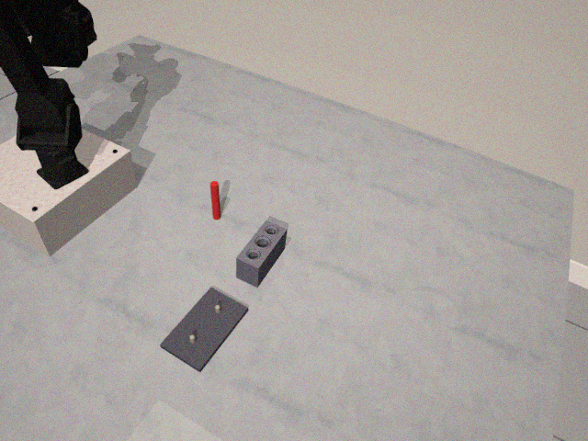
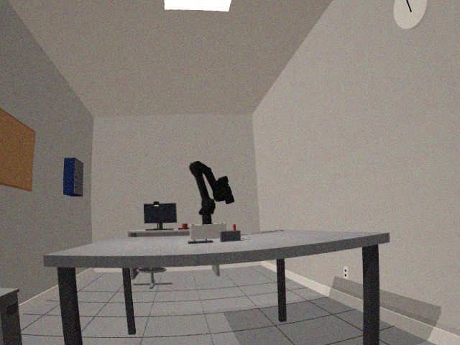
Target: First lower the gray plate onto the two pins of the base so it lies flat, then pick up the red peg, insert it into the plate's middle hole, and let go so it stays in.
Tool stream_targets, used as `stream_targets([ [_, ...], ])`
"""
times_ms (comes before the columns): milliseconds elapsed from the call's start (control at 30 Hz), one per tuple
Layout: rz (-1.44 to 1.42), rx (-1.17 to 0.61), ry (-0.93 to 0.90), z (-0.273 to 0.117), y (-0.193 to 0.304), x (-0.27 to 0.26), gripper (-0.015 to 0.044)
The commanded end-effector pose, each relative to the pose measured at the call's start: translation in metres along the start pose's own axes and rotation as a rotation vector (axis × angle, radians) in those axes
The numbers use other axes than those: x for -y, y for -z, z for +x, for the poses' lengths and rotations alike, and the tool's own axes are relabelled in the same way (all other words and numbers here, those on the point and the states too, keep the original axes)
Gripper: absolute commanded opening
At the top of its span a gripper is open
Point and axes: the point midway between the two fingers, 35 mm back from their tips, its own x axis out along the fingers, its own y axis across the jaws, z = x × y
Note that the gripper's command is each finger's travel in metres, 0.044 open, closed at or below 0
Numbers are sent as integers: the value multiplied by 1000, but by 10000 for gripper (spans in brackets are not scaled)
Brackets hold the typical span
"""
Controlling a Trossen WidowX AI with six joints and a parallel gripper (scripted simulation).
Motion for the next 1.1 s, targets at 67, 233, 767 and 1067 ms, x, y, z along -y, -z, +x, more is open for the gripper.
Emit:
stream_targets([
  [67,48,-34,-17,-1,10,-3,440],
  [233,399,-301,-93,-22,84,-25,440],
  [767,1473,-1301,288,-215,253,-69,440],
  [1067,1783,-1796,956,-370,265,-59,440],
])
